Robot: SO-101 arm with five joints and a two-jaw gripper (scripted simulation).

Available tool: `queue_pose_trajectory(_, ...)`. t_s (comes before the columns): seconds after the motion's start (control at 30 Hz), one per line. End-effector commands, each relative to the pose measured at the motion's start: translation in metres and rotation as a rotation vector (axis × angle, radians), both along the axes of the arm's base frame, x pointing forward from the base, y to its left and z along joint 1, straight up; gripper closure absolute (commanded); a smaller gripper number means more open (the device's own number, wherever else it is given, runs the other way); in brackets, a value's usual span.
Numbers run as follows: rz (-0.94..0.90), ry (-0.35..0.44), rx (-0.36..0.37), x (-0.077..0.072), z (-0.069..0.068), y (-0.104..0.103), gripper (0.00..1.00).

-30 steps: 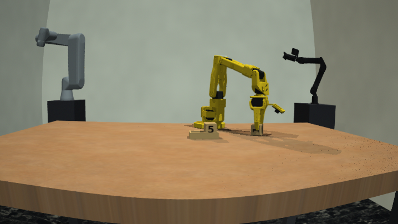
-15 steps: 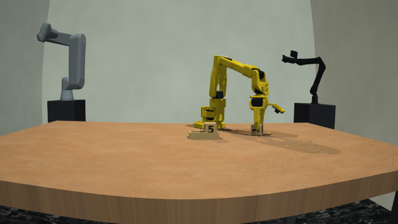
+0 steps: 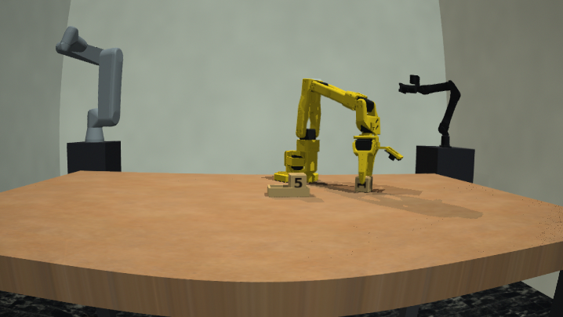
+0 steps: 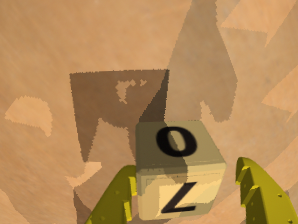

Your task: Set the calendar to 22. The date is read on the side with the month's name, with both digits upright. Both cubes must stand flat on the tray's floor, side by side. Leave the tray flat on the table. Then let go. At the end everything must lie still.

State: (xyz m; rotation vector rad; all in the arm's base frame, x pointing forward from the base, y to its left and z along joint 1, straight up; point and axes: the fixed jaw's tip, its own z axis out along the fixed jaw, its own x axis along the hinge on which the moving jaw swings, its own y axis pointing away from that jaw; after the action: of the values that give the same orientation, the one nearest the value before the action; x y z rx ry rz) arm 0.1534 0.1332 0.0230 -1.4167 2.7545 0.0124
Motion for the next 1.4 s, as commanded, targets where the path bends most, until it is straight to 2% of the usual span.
queue_pose_trajectory(0.0,0.001,-0.016,0.014,0.003,0.002,0.001,0.69)
queue_pose_trajectory(0.23,0.001,-0.016,0.014,0.003,0.002,0.001,0.65)
queue_pose_trajectory(0.63,0.001,-0.016,0.014,0.003,0.006,0.001,0.64)
queue_pose_trajectory(0.77,0.001,-0.016,0.014,0.004,0.015,0.001,0.64)
queue_pose_trajectory(0.93,0.001,-0.016,0.014,0.004,0.032,0.001,0.64)
queue_pose_trajectory(1.0,0.001,-0.016,0.014,0.004,0.032,0.001,0.64)
queue_pose_trajectory(1.2,0.001,-0.016,0.014,0.002,0.052,0.0,0.64)
queue_pose_trajectory(1.37,0.001,-0.016,0.014,0.0,0.061,-0.001,0.64)
